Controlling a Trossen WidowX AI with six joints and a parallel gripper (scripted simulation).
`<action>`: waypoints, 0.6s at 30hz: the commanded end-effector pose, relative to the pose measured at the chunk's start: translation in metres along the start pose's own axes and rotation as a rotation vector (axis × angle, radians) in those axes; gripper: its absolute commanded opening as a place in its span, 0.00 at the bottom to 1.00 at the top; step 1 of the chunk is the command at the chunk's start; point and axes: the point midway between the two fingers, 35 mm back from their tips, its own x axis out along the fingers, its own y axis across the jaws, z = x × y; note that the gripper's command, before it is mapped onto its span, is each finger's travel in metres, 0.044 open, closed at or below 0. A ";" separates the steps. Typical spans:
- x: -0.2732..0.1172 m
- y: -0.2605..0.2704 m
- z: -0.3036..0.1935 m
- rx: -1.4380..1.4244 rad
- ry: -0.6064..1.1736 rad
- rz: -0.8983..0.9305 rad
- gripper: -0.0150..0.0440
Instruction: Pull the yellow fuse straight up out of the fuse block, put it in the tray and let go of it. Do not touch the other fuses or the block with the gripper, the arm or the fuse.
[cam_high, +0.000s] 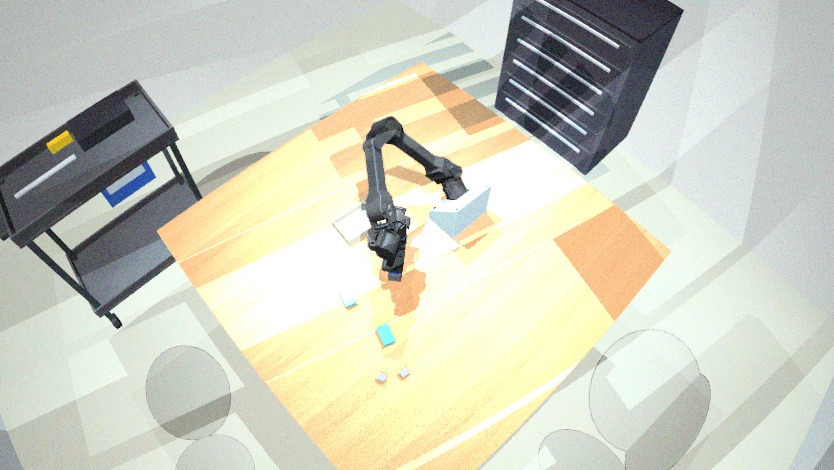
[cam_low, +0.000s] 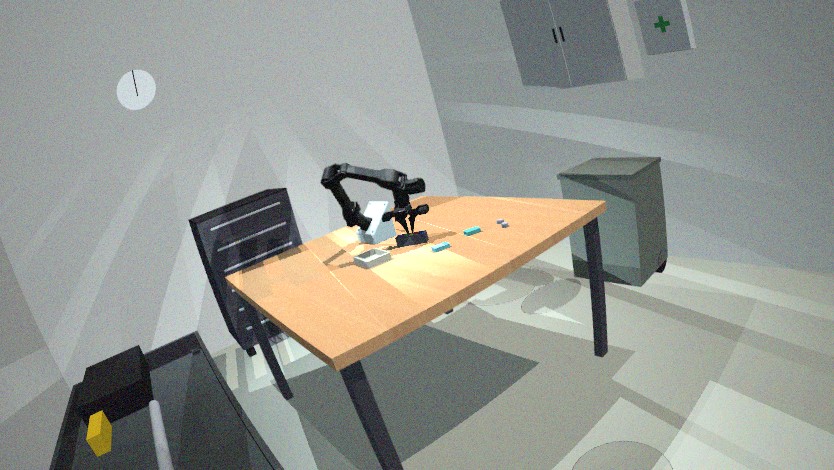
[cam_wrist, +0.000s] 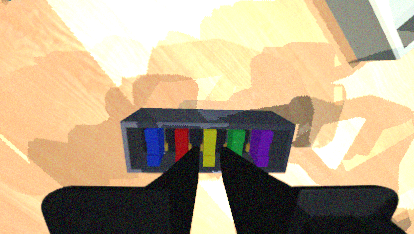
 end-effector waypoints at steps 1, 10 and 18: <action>0.003 0.000 0.000 -0.006 -0.003 -0.002 0.38; 0.010 0.000 0.000 -0.006 -0.003 -0.002 0.38; 0.009 0.000 0.000 0.001 0.000 0.000 0.33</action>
